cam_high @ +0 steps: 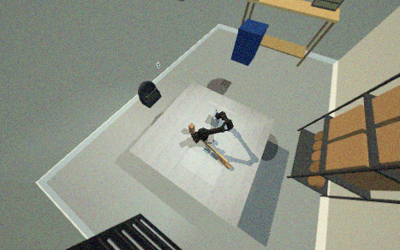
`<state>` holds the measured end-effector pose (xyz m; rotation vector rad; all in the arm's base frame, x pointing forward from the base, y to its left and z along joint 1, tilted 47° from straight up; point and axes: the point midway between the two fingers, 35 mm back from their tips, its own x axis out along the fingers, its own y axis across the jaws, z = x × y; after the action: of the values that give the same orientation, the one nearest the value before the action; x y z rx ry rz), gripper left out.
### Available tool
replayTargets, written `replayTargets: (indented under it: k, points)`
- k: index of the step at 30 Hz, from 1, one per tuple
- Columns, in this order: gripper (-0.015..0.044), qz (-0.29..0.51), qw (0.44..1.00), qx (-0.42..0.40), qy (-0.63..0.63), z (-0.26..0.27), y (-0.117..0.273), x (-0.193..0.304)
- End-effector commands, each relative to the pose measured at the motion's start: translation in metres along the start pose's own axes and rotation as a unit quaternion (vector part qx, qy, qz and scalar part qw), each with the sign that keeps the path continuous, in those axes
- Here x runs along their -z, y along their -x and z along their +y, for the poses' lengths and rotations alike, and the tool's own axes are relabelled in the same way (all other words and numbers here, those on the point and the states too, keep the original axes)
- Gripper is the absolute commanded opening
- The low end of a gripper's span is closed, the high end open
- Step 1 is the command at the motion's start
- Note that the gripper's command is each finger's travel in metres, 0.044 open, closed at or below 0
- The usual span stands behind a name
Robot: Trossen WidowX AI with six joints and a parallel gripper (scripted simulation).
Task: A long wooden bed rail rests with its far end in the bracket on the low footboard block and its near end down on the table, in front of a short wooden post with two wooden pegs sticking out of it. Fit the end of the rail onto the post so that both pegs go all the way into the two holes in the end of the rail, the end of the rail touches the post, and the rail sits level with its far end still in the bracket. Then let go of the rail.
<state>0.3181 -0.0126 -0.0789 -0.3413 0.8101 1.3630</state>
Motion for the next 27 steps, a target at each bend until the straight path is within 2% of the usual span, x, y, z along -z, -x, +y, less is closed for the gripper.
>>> replayTargets:
  k: [1, 27]
  points:
    - [0.0, 0.0, 1.0, 0.005, 0.001, -0.0028, 0.0036, 0.0007]
    - [0.0, 0.0, 1.0, 0.005, 0.001, -0.0015, 0.0015, 0.0035]
